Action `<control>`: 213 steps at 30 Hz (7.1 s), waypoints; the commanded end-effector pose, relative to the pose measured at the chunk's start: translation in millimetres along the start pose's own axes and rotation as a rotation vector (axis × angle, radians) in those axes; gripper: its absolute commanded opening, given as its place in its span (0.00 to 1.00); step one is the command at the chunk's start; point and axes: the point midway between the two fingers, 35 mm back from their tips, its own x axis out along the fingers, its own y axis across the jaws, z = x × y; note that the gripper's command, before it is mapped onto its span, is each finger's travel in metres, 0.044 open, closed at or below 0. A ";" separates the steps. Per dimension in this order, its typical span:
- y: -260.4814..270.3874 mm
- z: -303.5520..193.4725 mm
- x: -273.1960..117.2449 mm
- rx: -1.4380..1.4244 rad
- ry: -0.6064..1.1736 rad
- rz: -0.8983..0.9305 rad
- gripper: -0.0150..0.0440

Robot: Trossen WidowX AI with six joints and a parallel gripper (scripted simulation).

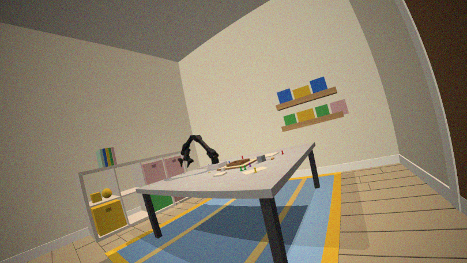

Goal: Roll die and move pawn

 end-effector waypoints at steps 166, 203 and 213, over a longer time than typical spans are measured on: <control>-565.3 -416.7 -54.9 1.912 -0.519 0.182 0.25; -656.5 -302.2 -94.0 1.904 -0.536 0.187 0.25; -668.4 -265.4 -103.8 1.902 -0.541 0.188 0.25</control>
